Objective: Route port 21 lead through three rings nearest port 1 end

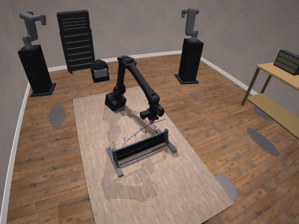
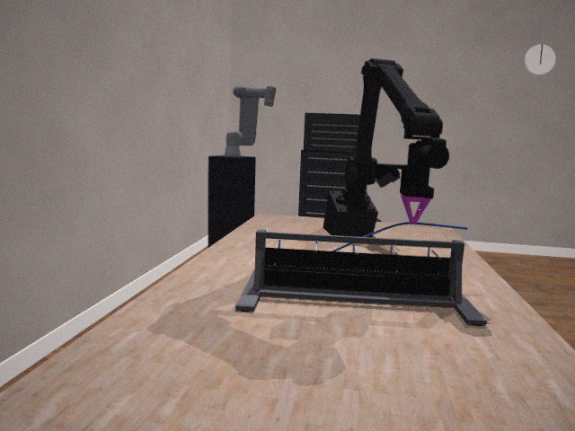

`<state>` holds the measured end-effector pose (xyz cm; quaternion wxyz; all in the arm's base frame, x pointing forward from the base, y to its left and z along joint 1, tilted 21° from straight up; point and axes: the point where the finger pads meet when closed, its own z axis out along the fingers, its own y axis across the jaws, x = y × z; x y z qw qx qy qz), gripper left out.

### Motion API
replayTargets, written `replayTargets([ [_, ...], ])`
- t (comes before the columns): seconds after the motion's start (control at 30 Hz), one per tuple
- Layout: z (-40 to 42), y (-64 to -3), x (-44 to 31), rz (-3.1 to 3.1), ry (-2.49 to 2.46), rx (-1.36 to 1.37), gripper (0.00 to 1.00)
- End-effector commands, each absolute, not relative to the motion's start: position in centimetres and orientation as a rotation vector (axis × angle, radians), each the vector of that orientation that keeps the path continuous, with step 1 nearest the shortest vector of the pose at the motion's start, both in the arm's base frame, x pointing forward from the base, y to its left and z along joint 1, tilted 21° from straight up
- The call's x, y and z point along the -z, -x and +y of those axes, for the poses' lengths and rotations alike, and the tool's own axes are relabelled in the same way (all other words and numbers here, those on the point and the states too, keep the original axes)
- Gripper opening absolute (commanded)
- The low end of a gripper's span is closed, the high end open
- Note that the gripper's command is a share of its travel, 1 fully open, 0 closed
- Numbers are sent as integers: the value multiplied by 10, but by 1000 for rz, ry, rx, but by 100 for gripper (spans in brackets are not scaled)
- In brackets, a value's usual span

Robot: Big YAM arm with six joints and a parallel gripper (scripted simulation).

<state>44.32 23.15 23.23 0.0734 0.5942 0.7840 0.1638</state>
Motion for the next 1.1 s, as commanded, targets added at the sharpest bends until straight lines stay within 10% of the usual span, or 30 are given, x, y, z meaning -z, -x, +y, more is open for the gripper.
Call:
replayTargets([
  [0.0, 240, -455, -273, 2313, -1760, -585, 0],
  [1.07, 246, -466, -253, 2314, -1759, -586, 0],
])
